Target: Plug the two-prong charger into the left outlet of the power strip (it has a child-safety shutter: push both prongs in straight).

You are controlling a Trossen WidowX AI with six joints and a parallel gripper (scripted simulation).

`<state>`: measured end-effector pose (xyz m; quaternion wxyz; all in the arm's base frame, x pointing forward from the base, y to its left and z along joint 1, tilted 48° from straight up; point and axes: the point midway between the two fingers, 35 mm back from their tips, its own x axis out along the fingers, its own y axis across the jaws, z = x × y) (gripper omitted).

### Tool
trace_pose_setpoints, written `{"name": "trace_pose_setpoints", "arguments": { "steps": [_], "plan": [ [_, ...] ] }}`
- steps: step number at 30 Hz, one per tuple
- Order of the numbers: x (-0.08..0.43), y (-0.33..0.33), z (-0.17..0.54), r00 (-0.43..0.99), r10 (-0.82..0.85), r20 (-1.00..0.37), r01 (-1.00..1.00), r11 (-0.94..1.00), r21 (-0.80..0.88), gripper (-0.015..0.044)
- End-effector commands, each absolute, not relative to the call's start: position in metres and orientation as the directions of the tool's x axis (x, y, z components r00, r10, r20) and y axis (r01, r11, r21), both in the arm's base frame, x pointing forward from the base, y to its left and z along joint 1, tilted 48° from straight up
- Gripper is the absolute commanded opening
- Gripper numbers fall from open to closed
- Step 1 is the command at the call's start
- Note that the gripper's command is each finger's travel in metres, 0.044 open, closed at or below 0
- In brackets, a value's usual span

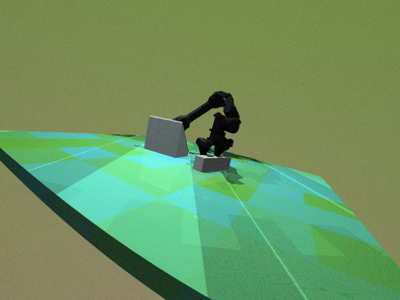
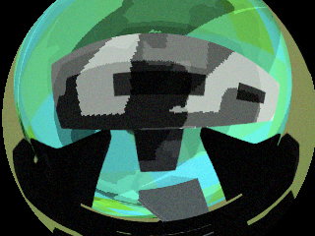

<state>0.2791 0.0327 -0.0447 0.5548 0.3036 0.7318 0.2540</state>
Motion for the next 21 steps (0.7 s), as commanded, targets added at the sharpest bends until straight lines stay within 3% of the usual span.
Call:
{"name": "trace_pose_setpoints", "arguments": {
  "steps": [1,21],
  "plan": [
    [0.2764,0.0328,-0.0446,-0.198,0.729,-0.655,0.163,0.684,0.711,0.0440],
    [0.2697,0.0330,-0.0434,-0.189,0.732,-0.655,0.160,0.681,0.715,0.0440]
  ]
}}
